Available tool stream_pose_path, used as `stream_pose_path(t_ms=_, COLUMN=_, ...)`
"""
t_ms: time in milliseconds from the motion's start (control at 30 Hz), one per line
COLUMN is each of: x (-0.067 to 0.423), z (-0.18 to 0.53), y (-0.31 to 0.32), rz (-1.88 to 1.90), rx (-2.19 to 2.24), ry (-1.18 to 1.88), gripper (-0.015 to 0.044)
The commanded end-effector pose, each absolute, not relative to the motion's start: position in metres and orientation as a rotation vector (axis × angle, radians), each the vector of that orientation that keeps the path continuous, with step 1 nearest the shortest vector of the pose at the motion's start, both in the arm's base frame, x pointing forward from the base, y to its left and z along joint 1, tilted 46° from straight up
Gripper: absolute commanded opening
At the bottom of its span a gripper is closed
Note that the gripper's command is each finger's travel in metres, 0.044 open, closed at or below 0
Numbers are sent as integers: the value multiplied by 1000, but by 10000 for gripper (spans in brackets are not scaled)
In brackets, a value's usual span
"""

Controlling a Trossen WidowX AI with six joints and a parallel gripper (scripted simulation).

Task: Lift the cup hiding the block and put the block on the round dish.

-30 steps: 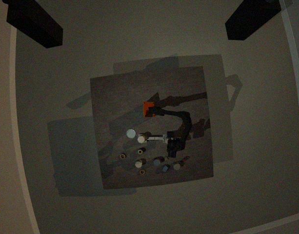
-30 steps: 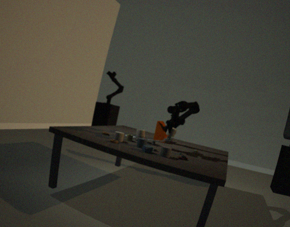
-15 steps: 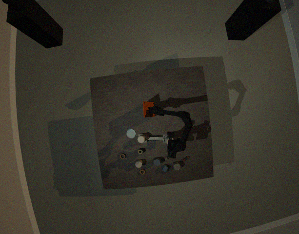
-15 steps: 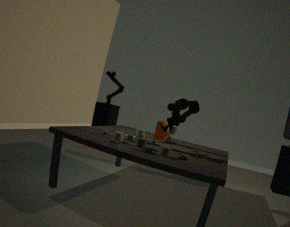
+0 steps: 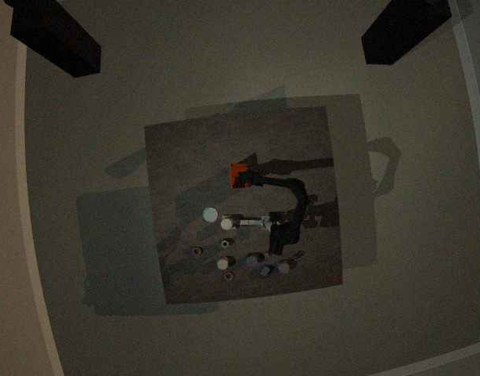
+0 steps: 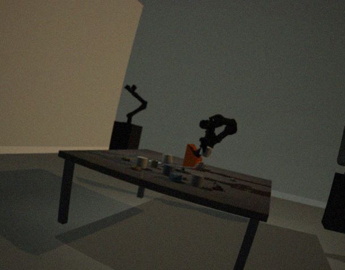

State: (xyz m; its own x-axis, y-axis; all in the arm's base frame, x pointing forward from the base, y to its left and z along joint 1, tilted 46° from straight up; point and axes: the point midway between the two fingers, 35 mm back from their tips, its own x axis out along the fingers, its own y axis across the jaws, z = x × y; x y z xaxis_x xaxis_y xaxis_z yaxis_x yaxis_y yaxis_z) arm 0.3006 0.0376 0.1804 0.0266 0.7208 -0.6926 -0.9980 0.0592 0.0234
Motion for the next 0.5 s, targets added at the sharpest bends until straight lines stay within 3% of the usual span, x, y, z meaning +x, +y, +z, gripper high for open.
stream_pose_path(t_ms=0, x=301, z=185, y=33, rz=1436, rx=-567, ry=624, gripper=0)
stream_pose_path(t_ms=467, x=300, z=181, y=37, rz=1440, rx=-559, ry=628, gripper=0)
